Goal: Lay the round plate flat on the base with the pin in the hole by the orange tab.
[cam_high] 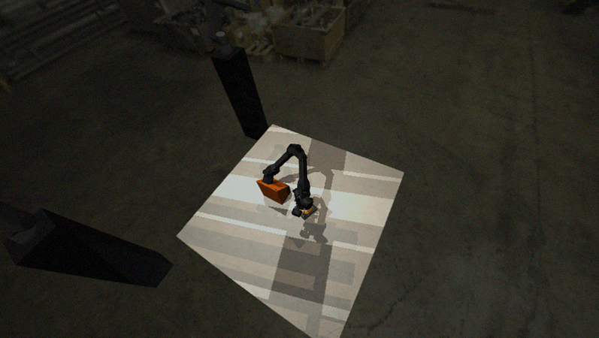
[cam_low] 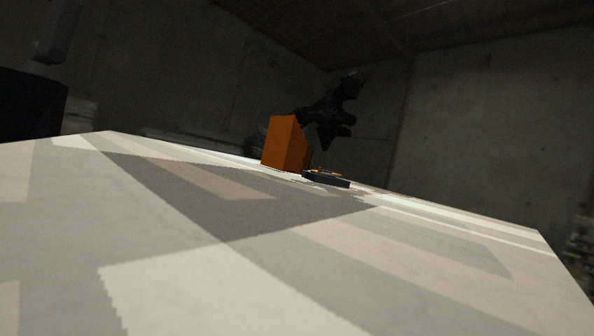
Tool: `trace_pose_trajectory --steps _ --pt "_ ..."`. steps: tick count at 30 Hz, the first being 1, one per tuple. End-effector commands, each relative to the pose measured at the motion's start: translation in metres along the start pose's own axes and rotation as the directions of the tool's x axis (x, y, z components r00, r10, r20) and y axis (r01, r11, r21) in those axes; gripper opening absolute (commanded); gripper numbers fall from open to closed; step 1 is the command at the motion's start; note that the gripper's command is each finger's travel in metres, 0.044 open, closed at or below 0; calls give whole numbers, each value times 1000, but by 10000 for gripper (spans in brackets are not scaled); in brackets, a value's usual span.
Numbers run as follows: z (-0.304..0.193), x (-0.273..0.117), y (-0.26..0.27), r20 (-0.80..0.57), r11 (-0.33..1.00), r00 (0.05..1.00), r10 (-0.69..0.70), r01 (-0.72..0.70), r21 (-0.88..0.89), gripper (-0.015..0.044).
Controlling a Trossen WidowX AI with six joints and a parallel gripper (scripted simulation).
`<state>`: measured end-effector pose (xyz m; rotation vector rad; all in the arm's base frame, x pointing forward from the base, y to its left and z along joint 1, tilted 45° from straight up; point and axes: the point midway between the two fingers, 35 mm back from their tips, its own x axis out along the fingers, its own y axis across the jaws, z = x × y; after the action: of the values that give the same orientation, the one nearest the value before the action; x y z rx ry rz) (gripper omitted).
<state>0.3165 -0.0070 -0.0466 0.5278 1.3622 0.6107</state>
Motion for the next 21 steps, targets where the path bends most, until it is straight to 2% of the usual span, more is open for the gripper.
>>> trace_pose_trajectory --steps 1,7,16,21 --pt "-20 12 -9 -58 994 998 29 -23 111 0" --pt "-17 13 -9 -58 994 998 29 -23 111 0" --pt "-19 57 -8 -58 993 998 31 -24 111 0" --pt "-19 61 -8 -58 993 998 32 -25 111 0"
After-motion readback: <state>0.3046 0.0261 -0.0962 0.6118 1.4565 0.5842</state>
